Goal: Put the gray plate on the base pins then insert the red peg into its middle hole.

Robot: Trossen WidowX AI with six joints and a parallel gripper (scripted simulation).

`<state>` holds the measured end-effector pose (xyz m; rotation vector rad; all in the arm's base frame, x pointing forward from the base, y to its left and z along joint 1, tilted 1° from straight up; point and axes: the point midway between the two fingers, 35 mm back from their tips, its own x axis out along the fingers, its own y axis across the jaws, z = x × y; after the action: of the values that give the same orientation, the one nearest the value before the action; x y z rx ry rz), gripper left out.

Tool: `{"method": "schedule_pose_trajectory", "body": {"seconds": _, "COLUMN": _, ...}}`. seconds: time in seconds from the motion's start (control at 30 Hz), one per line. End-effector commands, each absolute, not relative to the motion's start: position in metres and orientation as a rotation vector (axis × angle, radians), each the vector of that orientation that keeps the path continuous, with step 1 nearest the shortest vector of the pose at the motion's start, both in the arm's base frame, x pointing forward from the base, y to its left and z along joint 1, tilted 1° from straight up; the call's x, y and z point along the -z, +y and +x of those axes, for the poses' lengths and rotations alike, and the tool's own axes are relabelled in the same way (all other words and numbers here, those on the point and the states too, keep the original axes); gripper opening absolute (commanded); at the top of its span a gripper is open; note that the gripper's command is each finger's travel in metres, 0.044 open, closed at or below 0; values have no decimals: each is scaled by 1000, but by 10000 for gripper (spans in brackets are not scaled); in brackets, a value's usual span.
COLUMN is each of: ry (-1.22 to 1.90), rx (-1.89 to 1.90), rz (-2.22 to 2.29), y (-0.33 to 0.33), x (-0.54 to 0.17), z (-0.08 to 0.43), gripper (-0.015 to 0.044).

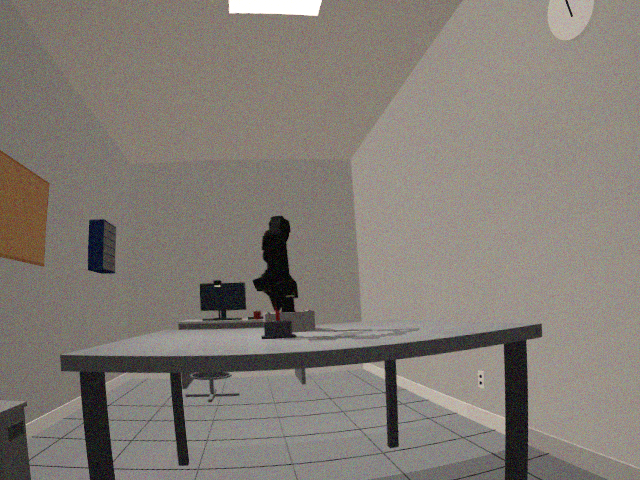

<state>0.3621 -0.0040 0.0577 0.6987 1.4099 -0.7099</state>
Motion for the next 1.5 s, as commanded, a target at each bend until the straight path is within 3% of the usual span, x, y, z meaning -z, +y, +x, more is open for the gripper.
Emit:
{"method": "schedule_pose_trajectory", "body": {"seconds": 0.0, "ry": 1409, "rx": 709, "rz": 699, "y": -5, "x": -57, "z": 363, "gripper": 0}}
{"method": "schedule_pose_trajectory", "body": {"seconds": 0.43, "ry": 1410, "rx": 713, "rz": 701, "y": -5, "x": -56, "z": 363, "gripper": 0}}
{"method": "schedule_pose_trajectory", "body": {"seconds": 0.63, "ry": 1410, "rx": 713, "rz": 701, "y": -5, "x": -56, "z": 363, "gripper": 150}}
{"method": "schedule_pose_trajectory", "body": {"seconds": 1.47, "ry": 1413, "rx": 704, "rz": 701, "y": -7, "x": -67, "z": 363, "gripper": 150}}
